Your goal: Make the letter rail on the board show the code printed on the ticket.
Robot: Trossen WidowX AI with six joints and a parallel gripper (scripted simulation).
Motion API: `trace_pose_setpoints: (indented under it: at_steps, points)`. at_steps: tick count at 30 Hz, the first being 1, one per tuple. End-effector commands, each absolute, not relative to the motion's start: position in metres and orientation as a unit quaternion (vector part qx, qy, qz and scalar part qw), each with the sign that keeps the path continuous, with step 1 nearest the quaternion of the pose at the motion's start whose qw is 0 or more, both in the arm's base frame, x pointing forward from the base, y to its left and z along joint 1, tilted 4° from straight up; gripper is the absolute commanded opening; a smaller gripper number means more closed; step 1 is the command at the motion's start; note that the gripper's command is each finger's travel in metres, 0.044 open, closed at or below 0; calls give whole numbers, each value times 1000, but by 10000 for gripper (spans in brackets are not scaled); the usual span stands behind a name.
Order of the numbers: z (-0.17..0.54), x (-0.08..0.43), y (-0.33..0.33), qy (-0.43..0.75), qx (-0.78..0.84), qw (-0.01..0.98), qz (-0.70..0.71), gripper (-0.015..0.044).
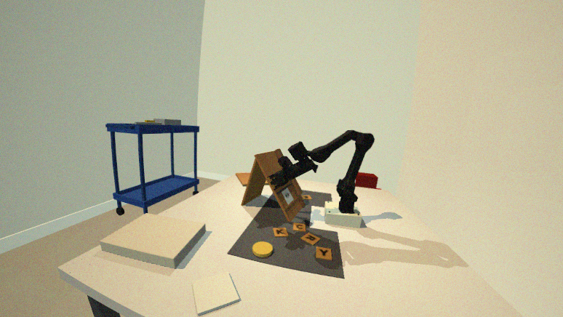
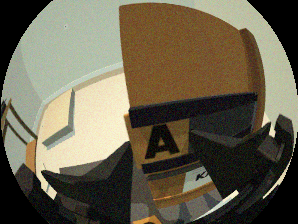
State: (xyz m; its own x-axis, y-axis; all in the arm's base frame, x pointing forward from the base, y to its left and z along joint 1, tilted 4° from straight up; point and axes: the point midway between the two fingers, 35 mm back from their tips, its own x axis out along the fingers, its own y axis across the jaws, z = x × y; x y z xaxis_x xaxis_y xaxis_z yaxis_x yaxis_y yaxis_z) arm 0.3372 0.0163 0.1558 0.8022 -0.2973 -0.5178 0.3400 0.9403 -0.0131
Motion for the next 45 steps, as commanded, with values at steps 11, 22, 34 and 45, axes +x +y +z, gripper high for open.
trace_pose_setpoints:
  at_steps: [11, 22, 34, 45]
  points:
    - [156, 333, 8, 266, 39, 949, -167, 0]
    - [156, 330, 1, 266, 39, 949, -167, 0]
    - [156, 328, -5, 266, 38, 949, -167, 0]
    - [156, 326, -11, 266, 38, 949, -167, 0]
